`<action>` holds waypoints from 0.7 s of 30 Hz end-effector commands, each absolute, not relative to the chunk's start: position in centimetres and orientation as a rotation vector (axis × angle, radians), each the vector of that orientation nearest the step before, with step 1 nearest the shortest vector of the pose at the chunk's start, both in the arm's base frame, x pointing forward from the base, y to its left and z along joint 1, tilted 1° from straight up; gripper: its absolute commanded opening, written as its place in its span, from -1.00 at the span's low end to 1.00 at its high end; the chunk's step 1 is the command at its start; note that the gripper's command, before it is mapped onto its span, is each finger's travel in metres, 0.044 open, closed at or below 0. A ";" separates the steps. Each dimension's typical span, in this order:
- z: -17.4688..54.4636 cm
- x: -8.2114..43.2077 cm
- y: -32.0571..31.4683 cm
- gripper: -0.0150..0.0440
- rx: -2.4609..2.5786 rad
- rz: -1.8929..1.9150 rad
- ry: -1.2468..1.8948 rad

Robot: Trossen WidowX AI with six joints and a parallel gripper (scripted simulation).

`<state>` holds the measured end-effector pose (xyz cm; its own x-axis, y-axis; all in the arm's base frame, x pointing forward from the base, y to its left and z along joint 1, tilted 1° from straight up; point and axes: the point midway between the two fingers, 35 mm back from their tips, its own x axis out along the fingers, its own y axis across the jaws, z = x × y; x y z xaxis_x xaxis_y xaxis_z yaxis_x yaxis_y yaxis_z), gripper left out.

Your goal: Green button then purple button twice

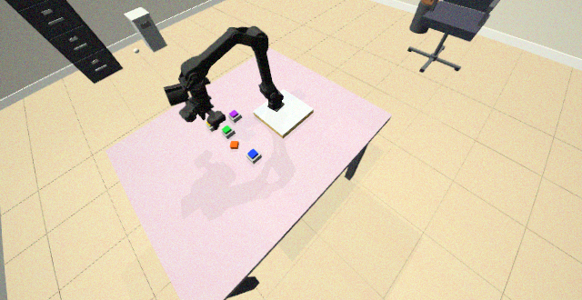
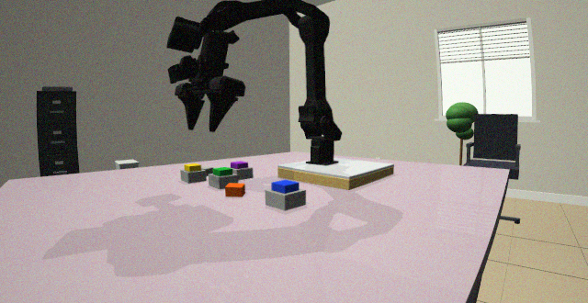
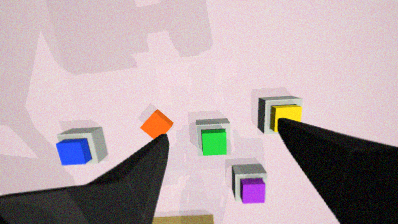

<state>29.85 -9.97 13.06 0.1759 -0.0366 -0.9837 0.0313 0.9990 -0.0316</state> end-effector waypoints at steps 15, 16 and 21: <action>7.2 25.4 -9.5 0.15 0.104 -0.096 1.554; 7.2 25.4 -9.5 0.06 0.104 -0.096 1.554; 7.2 25.4 -9.5 -0.38 0.104 -0.096 1.554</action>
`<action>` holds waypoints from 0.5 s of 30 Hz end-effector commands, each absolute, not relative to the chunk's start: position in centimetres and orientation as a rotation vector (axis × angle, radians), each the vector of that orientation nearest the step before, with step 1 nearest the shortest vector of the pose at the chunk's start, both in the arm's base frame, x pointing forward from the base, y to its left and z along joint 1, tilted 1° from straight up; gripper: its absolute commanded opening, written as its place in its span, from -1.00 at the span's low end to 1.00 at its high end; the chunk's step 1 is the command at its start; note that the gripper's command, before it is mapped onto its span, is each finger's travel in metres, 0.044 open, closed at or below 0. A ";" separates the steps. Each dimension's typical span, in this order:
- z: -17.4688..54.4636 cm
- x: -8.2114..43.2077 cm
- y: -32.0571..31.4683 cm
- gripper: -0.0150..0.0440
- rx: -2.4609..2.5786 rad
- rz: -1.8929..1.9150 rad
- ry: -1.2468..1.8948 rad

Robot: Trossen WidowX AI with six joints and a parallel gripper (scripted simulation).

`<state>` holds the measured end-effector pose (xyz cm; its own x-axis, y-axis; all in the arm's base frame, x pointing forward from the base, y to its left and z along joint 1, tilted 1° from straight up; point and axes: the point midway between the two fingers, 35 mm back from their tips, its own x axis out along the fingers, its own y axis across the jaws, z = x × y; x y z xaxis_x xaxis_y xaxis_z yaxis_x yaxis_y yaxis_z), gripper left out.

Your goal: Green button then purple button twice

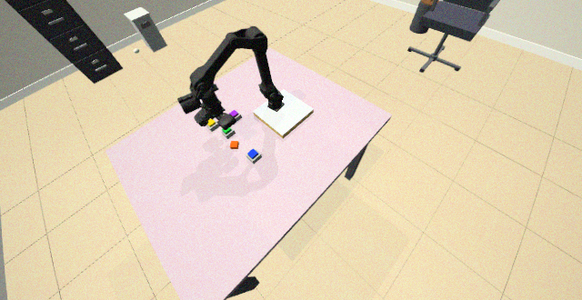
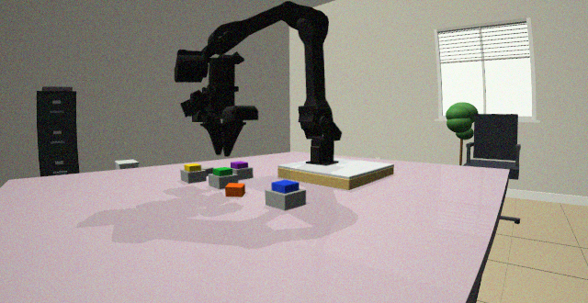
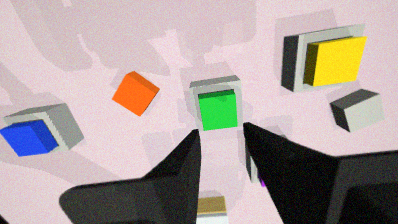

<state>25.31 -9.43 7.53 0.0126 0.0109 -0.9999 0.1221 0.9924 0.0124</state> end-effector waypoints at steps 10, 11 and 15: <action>7.2 25.4 -9.5 -0.42 0.104 -0.096 1.554; 7.2 25.4 -9.5 -0.42 0.104 -0.096 1.554; 6.8 25.4 -9.5 -0.42 0.104 -0.096 1.554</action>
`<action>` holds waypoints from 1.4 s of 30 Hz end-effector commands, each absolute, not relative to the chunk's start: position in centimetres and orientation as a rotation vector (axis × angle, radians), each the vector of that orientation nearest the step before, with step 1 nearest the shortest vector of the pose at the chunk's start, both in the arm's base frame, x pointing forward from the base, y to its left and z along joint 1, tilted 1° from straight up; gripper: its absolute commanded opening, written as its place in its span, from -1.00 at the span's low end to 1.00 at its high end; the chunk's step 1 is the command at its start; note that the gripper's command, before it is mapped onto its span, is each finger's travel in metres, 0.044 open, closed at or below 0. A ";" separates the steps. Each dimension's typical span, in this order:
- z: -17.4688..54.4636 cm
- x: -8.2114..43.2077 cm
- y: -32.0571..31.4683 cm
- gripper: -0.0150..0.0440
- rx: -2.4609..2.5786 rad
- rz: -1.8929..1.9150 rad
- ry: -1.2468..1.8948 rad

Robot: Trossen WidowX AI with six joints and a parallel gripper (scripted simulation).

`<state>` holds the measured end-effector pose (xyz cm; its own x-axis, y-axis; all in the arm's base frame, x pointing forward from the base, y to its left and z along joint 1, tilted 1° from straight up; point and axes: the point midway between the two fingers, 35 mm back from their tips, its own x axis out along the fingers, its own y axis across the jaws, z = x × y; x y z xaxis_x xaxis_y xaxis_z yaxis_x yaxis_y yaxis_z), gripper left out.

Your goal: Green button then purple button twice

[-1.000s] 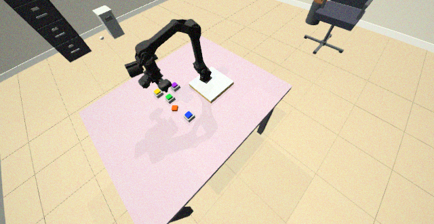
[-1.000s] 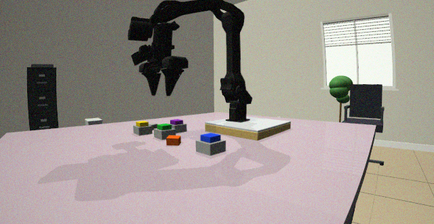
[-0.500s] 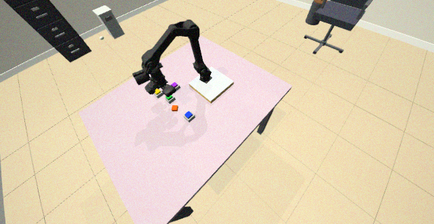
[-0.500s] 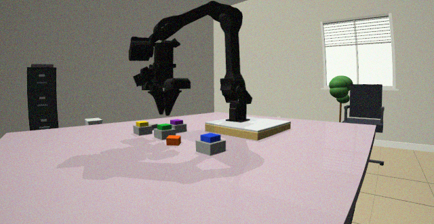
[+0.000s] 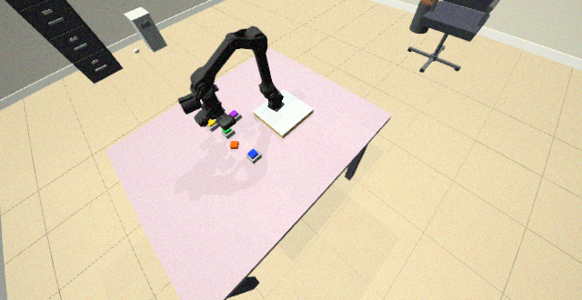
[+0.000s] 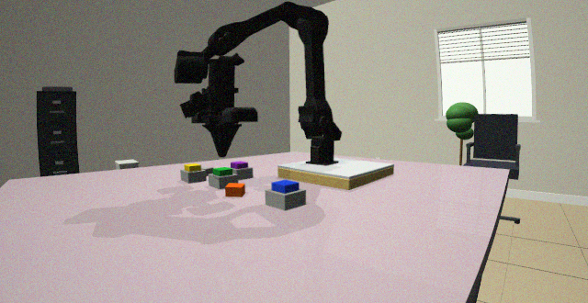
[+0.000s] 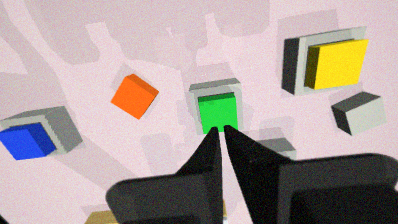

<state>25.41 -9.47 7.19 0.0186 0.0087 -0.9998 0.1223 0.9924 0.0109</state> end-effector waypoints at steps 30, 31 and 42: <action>3.8 25.4 -9.5 -0.42 0.104 -0.096 1.554; 3.8 25.4 -9.5 -0.42 0.104 -0.096 1.554; 5.0 25.5 -9.5 -0.42 0.103 -0.091 1.549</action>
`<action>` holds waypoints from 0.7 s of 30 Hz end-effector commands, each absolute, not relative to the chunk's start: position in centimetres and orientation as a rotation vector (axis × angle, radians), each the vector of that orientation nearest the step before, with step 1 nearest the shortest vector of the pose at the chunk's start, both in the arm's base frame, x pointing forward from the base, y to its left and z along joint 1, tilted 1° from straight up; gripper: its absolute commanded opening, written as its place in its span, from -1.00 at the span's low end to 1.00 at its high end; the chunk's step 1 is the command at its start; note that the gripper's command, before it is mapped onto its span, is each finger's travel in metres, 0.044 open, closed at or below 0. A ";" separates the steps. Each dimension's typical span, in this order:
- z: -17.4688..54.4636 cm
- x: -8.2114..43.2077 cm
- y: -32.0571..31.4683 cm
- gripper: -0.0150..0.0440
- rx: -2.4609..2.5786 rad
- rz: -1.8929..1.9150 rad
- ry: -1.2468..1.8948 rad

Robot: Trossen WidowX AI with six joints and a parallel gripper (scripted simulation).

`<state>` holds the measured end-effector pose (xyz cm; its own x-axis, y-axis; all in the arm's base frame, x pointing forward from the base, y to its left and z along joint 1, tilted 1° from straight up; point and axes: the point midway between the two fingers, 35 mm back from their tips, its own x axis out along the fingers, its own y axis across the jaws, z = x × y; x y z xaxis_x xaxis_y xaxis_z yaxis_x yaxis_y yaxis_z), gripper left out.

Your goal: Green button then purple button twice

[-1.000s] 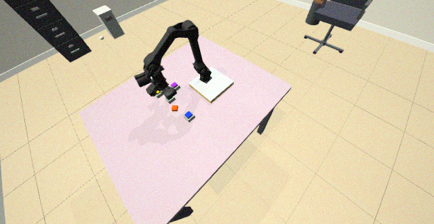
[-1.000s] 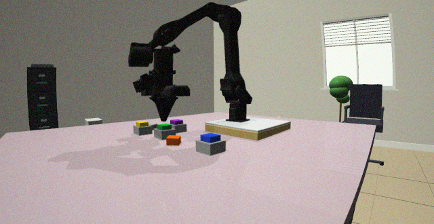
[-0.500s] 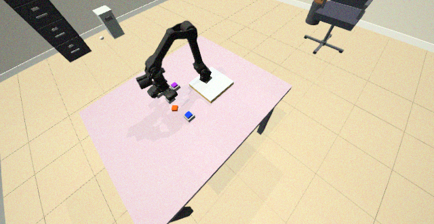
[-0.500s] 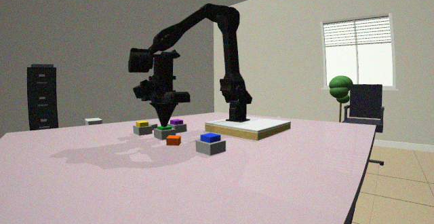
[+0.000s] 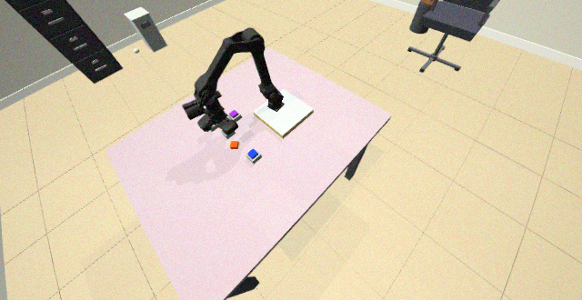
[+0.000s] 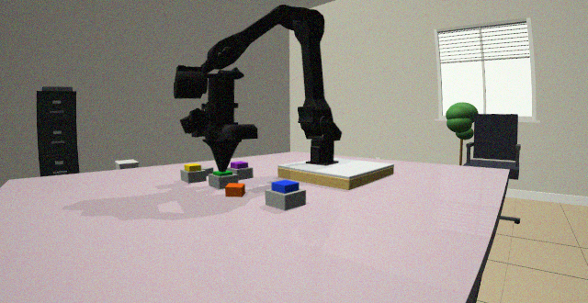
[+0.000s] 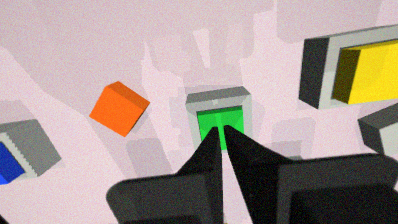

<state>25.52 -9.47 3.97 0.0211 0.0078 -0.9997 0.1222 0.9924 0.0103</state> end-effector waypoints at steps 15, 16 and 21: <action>13.4 25.3 -9.6 -0.42 0.104 -0.096 1.553; 13.4 25.3 -9.6 -0.42 0.104 -0.096 1.553; 13.4 24.5 -10.2 -0.42 0.104 -0.096 1.554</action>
